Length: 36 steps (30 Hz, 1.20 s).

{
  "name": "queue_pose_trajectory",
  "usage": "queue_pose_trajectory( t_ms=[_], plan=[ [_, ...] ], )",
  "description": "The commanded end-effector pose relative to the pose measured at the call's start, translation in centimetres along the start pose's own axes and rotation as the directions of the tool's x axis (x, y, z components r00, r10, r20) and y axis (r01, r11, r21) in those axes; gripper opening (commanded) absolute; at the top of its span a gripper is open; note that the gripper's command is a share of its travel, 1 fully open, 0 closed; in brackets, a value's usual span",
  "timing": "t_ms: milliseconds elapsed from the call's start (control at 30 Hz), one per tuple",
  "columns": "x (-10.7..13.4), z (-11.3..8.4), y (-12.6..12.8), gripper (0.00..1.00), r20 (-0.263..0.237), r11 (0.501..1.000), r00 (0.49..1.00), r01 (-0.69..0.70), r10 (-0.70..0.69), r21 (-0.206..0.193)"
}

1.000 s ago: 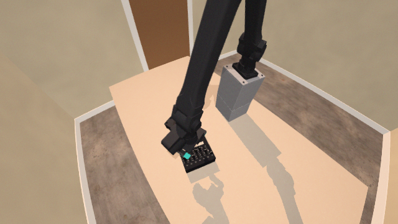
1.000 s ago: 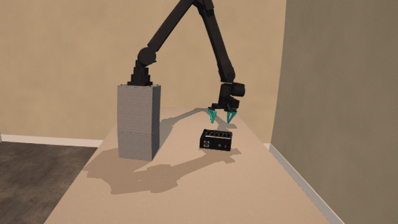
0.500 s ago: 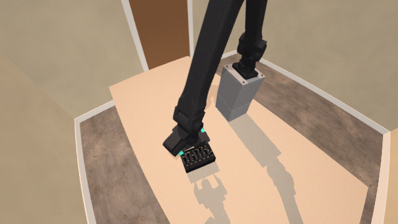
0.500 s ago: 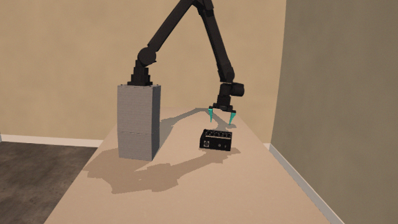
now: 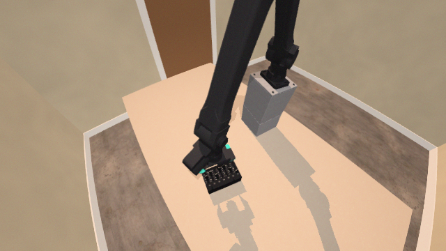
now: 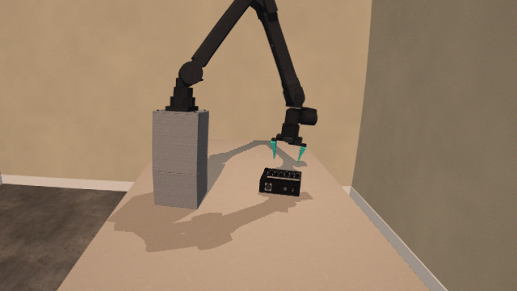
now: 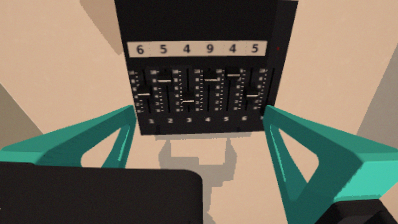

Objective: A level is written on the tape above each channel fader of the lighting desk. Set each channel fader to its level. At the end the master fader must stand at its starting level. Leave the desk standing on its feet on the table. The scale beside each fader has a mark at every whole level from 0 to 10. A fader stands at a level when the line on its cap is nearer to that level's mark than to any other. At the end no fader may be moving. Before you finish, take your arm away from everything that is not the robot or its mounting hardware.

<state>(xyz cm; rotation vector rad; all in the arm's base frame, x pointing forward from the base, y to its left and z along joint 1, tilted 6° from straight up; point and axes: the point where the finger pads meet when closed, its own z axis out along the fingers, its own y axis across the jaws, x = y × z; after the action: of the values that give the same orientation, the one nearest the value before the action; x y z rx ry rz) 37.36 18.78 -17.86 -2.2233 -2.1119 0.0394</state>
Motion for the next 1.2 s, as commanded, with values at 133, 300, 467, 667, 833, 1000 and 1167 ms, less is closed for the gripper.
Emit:
queue_pose_trajectory(
  t_ms=[133, 300, 467, 667, 833, 1000, 1167],
  plan=[
    [0.39, -0.32, 0.89, 1.00, -0.005, 1.000, 1.000, -0.010, 0.010, -0.018],
    [0.39, -0.32, 0.89, 1.00, -0.005, 1.000, 1.000, -0.010, 0.010, -0.018],
    [0.39, -0.32, 0.89, 1.00, -0.005, 1.000, 1.000, -0.010, 0.010, -0.018],
    [0.39, -0.32, 0.89, 1.00, -0.005, 1.000, 1.000, -0.010, 0.010, -0.018],
    [0.39, -0.32, 0.89, 1.00, -0.005, 1.000, 1.000, -0.010, 0.010, -0.018],
    [0.39, -0.32, 0.89, 1.00, -0.005, 1.000, 1.000, -0.010, 0.010, -0.018],
    [0.39, -0.32, 0.89, 1.00, -0.005, 1.000, 1.000, -0.010, 0.010, -0.018]
  ],
)
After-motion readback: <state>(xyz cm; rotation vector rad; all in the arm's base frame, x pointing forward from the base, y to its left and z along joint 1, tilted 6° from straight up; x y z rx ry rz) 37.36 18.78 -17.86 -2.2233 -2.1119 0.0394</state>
